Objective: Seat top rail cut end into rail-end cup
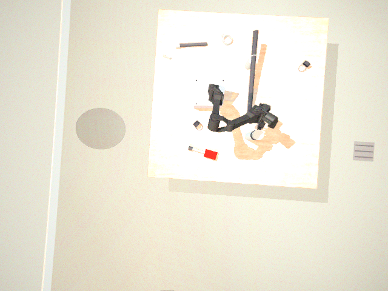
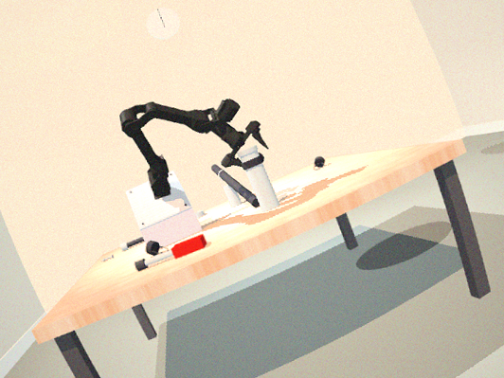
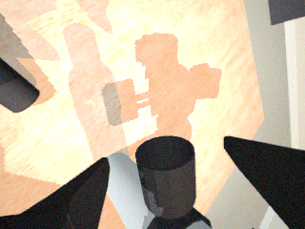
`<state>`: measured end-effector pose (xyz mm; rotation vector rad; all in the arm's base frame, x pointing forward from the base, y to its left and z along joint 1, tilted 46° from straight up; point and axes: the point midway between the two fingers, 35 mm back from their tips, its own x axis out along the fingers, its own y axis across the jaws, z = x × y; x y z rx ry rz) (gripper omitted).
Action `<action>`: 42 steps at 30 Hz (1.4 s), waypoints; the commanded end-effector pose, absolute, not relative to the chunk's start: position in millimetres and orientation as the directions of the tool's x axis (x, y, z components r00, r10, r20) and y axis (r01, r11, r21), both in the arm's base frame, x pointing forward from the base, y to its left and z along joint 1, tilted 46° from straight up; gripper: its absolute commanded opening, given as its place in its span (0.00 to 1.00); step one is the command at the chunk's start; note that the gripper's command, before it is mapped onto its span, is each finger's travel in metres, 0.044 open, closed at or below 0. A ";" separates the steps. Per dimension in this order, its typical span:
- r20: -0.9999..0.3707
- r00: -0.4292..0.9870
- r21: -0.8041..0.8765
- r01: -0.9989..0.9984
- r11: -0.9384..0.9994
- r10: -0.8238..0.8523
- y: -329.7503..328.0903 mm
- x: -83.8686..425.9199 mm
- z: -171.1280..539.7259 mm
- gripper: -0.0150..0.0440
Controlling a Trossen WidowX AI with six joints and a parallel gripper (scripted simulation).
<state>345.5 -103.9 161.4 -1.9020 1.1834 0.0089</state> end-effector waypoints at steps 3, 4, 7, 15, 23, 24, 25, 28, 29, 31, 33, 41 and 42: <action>-0.419 0.552 -0.662 -0.729 -0.173 -0.721 -109.8 350.6 157.6 1.00; -0.419 0.552 -0.662 -0.729 -0.173 -0.721 -111.1 351.4 157.0 1.00; -0.418 0.552 -0.662 -0.729 -0.174 -0.721 -114.8 353.7 155.1 1.00; -0.414 0.554 -0.663 -0.727 -0.178 -0.723 -125.0 359.4 150.3 1.00; -0.413 0.554 -0.663 -0.727 -0.178 -0.723 -125.9 359.8 149.9 0.64; -0.413 0.554 -0.663 -0.727 -0.178 -0.723 -125.9 359.8 149.9 0.60; -0.413 0.554 -0.663 -0.727 -0.178 -0.723 -125.9 359.8 149.9 0.56; -0.413 0.554 -0.663 -0.727 -0.178 -0.723 -125.9 359.8 149.9 0.45; -0.413 0.554 -0.663 -0.727 -0.178 -0.723 -125.9 359.8 149.9 0.44; -0.415 0.555 -0.661 -0.729 -0.180 -0.721 -125.8 359.5 149.8 0.39; -0.421 0.558 -0.650 -0.736 -0.192 -0.715 -125.5 357.8 149.1 0.30; -0.450 0.573 -0.599 -0.763 -0.245 -0.684 -124.2 350.1 146.4 0.25; -0.456 0.576 -0.588 -0.767 -0.256 -0.678 -124.0 348.6 145.9 0.25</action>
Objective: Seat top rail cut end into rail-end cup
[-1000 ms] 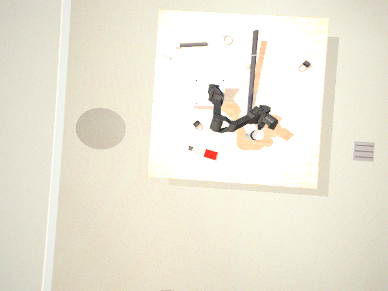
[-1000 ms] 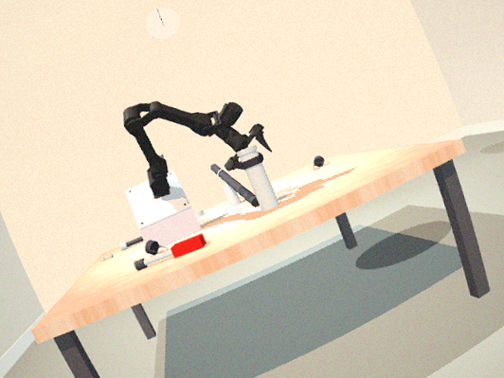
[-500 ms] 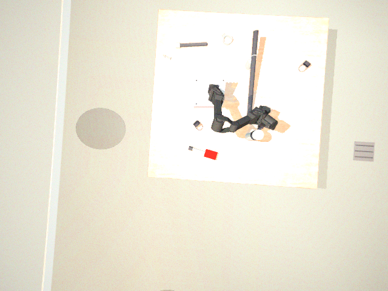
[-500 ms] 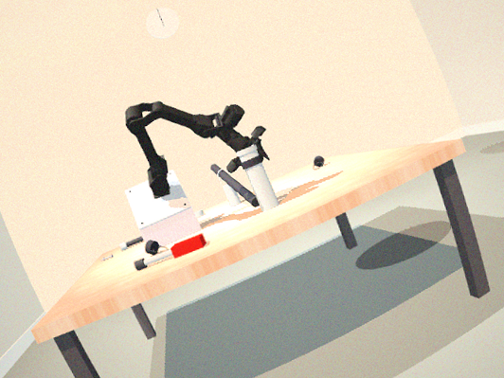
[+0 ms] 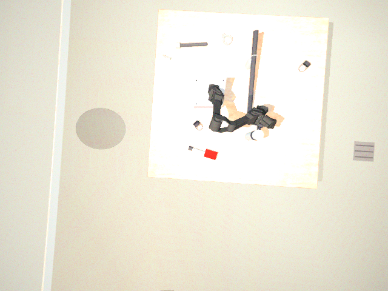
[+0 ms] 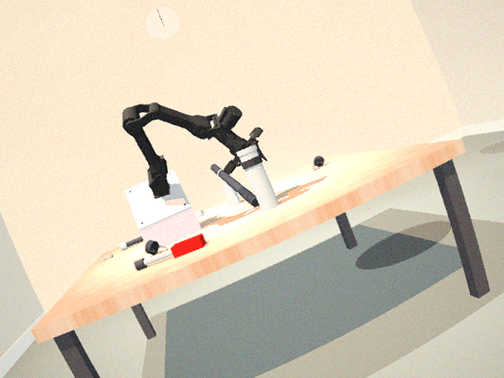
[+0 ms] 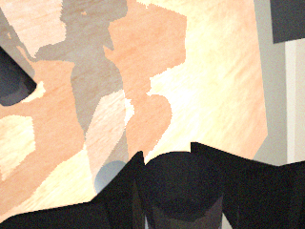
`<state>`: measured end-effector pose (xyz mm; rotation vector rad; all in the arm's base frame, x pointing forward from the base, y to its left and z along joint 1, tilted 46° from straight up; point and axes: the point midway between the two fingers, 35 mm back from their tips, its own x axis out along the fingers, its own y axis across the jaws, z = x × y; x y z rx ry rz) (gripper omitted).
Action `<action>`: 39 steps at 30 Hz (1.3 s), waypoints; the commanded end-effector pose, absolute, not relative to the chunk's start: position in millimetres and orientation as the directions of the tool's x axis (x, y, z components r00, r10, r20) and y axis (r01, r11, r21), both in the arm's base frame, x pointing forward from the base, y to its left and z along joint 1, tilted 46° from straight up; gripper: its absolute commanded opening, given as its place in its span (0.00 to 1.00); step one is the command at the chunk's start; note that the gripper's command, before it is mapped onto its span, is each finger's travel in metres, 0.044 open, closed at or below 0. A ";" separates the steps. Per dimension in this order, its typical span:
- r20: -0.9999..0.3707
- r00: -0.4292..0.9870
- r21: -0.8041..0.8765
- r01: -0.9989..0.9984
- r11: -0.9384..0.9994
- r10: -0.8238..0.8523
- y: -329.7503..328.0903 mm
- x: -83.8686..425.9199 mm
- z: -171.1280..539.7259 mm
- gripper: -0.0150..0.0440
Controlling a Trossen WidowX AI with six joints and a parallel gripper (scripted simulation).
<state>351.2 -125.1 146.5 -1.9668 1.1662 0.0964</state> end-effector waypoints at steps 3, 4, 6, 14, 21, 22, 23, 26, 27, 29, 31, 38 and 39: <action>-0.464 0.579 -0.575 -0.773 -0.270 -0.670 -123.7 346.5 145.3 0.25; -0.467 0.580 -0.569 -0.775 -0.275 -0.667 -123.7 345.7 145.1 0.25; -0.476 0.583 -0.554 -0.780 -0.291 -0.658 -123.5 343.5 144.6 0.25; -0.508 0.592 -0.498 -0.795 -0.347 -0.626 -123.1 335.1 142.7 0.25; -0.535 0.595 -0.451 -0.801 -0.393 -0.600 -123.3 328.2 141.7 0.25; -0.540 0.596 -0.442 -0.802 -0.402 -0.595 -123.3 326.9 141.5 0.25; -0.542 0.596 -0.439 -0.802 -0.405 -0.593 -123.3 326.4 141.5 0.25; -0.550 0.596 -0.423 -0.803 -0.419 -0.585 -123.5 324.2 141.3 0.25; -0.556 0.596 -0.415 -0.803 -0.428 -0.580 -123.6 322.9 141.2 0.25; -0.567 0.596 -0.394 -0.803 -0.447 -0.569 -123.8 320.0 141.0 0.25; -0.570 0.596 -0.389 -0.802 -0.453 -0.566 -123.9 319.1 141.0 0.25; -0.597 0.593 -0.342 -0.798 -0.497 -0.540 -124.9 312.3 140.9 0.25; -0.599 0.592 -0.339 -0.797 -0.500 -0.539 -124.9 311.9 140.9 0.25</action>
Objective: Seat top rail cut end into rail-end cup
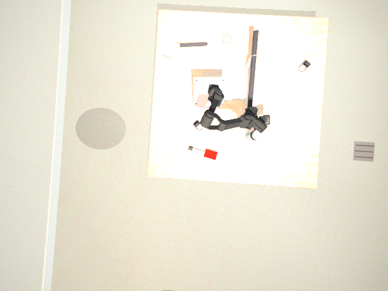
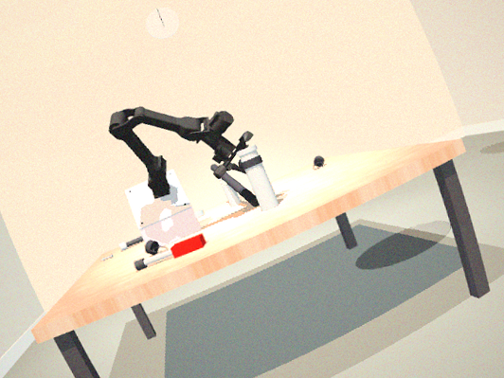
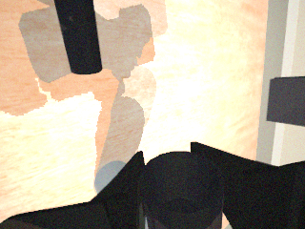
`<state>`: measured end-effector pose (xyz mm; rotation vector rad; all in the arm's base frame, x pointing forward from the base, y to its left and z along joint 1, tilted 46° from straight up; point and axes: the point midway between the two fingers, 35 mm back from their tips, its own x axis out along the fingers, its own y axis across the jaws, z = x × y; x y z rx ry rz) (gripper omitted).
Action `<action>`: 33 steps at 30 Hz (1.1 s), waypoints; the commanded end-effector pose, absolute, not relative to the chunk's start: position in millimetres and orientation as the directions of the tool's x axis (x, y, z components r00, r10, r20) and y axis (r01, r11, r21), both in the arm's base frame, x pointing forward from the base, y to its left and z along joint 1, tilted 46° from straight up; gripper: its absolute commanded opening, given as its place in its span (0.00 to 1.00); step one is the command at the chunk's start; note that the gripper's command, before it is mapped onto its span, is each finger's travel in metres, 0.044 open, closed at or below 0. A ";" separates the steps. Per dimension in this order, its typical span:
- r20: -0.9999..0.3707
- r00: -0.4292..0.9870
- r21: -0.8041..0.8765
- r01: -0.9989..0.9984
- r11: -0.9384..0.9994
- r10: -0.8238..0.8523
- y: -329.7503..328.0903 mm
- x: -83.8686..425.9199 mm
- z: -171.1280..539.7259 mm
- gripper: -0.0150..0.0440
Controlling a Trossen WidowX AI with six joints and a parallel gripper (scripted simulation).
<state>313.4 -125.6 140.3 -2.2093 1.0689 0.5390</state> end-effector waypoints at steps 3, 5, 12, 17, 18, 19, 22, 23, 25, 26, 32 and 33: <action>-0.599 0.592 -0.339 -0.797 -0.500 -0.539 -124.9 311.9 140.9 0.25; -0.596 0.593 -0.343 -0.798 -0.495 -0.541 -124.8 312.6 140.9 0.25; -0.586 0.594 -0.361 -0.800 -0.479 -0.551 -124.4 315.1 140.8 0.25; -0.590 0.589 -0.352 -0.803 -0.481 -0.552 -125.7 313.6 140.3 0.25; -0.590 0.589 -0.352 -0.803 -0.481 -0.552 -125.7 313.6 140.3 0.25; -0.590 0.589 -0.352 -0.803 -0.481 -0.552 -125.7 313.6 140.3 0.25; -0.590 0.589 -0.352 -0.803 -0.481 -0.552 -125.7 313.6 140.3 0.25; -0.590 0.589 -0.352 -0.803 -0.481 -0.552 -125.7 313.6 140.3 0.25; -0.590 0.589 -0.352 -0.803 -0.481 -0.552 -125.7 313.6 140.3 0.30; -0.590 0.589 -0.352 -0.803 -0.481 -0.552 -125.7 313.6 140.3 0.34; -0.590 0.589 -0.352 -0.803 -0.481 -0.552 -125.7 313.6 140.3 0.61; -0.590 0.589 -0.352 -0.803 -0.481 -0.552 -125.7 313.6 140.3 0.65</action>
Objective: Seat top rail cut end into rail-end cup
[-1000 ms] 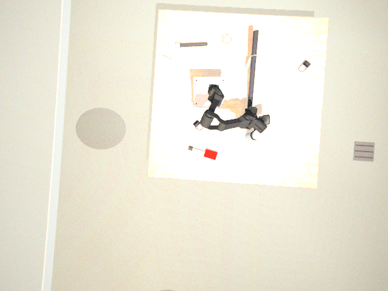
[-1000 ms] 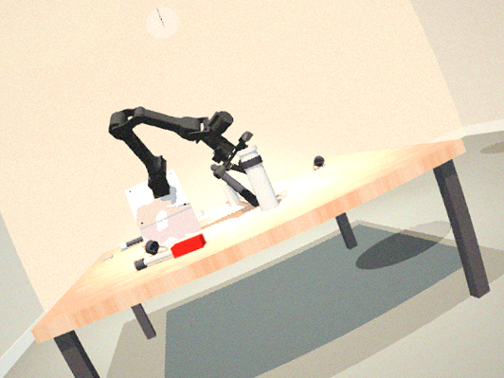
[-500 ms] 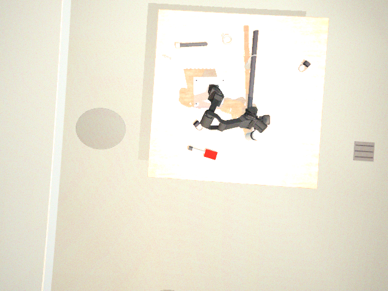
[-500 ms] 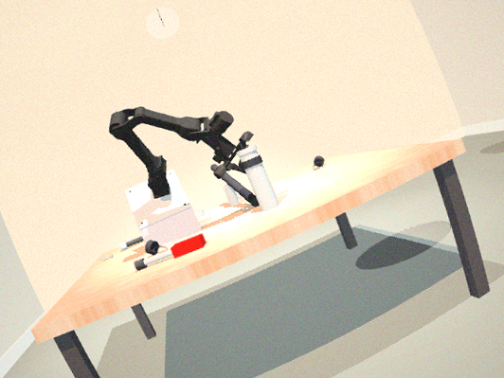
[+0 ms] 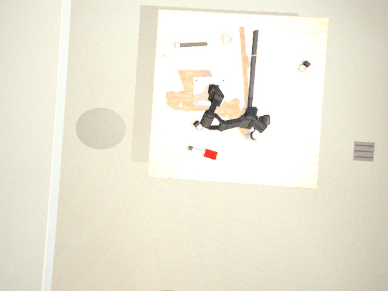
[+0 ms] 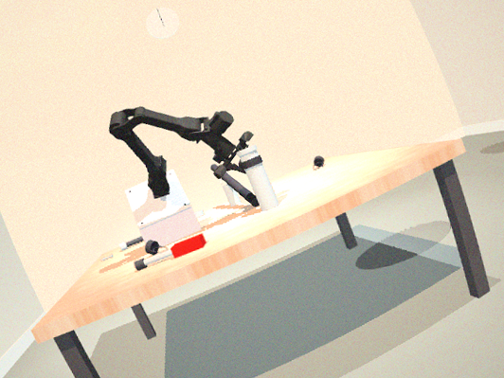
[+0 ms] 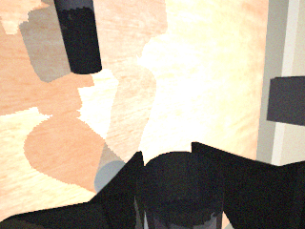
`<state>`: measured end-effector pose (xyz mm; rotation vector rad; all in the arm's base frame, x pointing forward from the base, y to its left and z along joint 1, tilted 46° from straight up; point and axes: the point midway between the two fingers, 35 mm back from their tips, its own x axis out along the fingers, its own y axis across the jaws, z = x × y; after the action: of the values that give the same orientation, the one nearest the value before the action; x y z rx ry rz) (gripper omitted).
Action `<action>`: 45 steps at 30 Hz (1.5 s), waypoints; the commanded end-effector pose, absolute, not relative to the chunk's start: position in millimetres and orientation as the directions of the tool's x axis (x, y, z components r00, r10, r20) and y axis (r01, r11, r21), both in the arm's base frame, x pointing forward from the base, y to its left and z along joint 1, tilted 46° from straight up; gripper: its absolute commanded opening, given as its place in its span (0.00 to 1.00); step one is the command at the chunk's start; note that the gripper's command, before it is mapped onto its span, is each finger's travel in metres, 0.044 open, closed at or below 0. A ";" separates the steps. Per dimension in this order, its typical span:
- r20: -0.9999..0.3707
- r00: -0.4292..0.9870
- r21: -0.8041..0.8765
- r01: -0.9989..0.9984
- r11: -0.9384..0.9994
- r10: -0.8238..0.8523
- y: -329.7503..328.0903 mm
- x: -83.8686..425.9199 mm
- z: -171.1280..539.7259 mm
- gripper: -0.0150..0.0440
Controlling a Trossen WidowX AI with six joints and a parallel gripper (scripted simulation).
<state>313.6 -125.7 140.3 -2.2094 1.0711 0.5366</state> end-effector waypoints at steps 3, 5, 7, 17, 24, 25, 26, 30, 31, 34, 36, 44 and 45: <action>-0.592 0.589 -0.352 -0.803 -0.481 -0.551 -122.3 313.4 140.0 0.79; -0.594 0.589 -0.351 -0.803 -0.482 -0.549 -117.5 313.1 139.7 0.88; -0.596 0.588 -0.350 -0.803 -0.482 -0.547 -111.0 312.5 139.2 0.97; -0.601 0.590 -0.345 -0.800 -0.491 -0.539 -77.4 306.9 138.0 1.00; -0.616 0.581 -0.405 -0.813 -0.419 -0.532 -64.4 306.6 133.2 1.00; -0.624 0.574 -0.444 -0.819 -0.364 -0.531 -58.4 306.2 130.6 1.00; -0.630 0.567 -0.480 -0.822 -0.307 -0.531 -52.5 305.6 128.2 1.00; -0.649 0.541 -0.601 -0.796 -0.077 -0.535 -29.2 302.0 119.8 1.00; -0.651 0.536 -0.626 -0.780 -0.020 -0.537 -23.5 300.8 118.1 1.00; -0.653 0.524 -0.690 -0.709 0.144 -0.547 -6.8 296.6 113.8 1.00; -0.649 0.520 -0.725 -0.643 0.246 -0.555 4.0 293.4 111.7 1.00; -0.604 0.534 -0.789 -0.299 0.536 -0.591 45.1 278.5 108.5 1.00; -0.599 0.538 -0.788 -0.265 0.555 -0.593 48.3 277.2 108.6 1.00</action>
<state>291.0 5.2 108.3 -1.3913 1.1269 0.0790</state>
